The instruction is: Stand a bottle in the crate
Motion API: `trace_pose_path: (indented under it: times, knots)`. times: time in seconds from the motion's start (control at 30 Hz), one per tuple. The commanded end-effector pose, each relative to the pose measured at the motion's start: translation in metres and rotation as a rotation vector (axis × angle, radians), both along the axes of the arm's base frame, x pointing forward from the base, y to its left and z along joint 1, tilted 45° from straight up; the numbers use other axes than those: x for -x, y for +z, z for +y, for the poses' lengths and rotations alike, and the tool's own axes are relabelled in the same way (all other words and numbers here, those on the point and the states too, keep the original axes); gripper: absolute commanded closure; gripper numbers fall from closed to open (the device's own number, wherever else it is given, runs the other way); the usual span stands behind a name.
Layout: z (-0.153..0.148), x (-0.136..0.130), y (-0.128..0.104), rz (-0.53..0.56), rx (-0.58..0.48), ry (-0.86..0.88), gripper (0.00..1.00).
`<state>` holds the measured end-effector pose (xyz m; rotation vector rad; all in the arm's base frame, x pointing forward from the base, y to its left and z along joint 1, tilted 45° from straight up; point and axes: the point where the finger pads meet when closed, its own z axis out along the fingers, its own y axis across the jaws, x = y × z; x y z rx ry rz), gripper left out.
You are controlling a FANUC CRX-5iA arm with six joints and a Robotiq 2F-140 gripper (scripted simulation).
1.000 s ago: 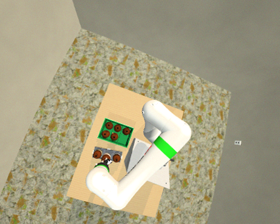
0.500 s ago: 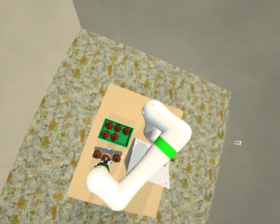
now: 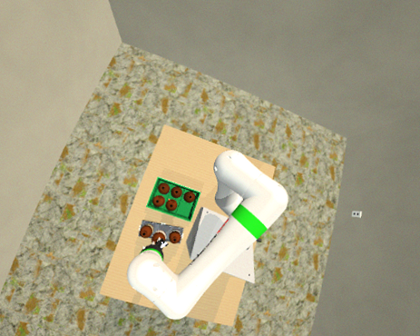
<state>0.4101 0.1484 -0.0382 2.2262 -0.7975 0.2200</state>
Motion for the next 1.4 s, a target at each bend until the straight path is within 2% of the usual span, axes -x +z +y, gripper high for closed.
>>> trace_pose_path:
  times: [0.0,0.6,1.37]
  knots:
    - [0.003,0.000,0.003,0.000,0.000,0.000,1.00]
    - [0.014,-0.002,0.014,0.000,0.000,0.000,1.00]
    - [0.016,-0.002,0.015,0.000,0.000,0.000,1.00]
